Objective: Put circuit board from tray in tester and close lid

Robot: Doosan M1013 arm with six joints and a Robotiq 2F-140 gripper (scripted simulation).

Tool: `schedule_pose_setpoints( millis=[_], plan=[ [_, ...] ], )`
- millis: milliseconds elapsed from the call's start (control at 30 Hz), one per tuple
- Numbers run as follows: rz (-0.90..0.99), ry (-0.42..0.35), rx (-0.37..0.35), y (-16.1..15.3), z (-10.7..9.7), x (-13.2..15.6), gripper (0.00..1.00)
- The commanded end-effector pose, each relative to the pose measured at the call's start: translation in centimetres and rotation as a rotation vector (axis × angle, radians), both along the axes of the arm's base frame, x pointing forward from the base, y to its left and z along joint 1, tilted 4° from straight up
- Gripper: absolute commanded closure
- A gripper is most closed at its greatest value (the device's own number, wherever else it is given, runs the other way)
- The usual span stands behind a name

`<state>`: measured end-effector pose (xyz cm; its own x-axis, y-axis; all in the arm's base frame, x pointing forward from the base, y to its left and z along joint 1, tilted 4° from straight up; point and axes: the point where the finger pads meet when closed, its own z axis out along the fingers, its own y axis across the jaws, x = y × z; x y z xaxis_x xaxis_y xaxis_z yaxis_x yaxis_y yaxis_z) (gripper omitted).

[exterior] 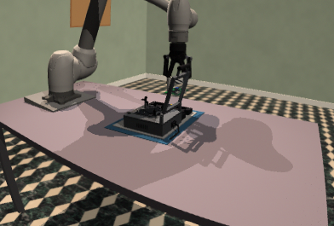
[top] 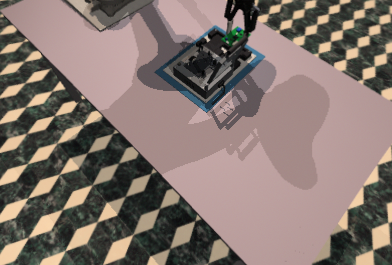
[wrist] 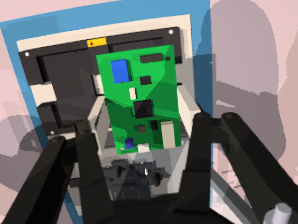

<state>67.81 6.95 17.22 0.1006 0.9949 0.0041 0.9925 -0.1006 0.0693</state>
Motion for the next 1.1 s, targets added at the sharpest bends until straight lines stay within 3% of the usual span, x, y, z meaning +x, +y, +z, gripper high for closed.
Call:
schedule_pose_setpoints(
  millis=[0,1067],
  plan=[
    [0.000,0.000,0.000,0.00,0.01,0.00,0.54],
    [0.042,0.000,-0.003,0.00,0.01,0.00,0.54]
  ],
)
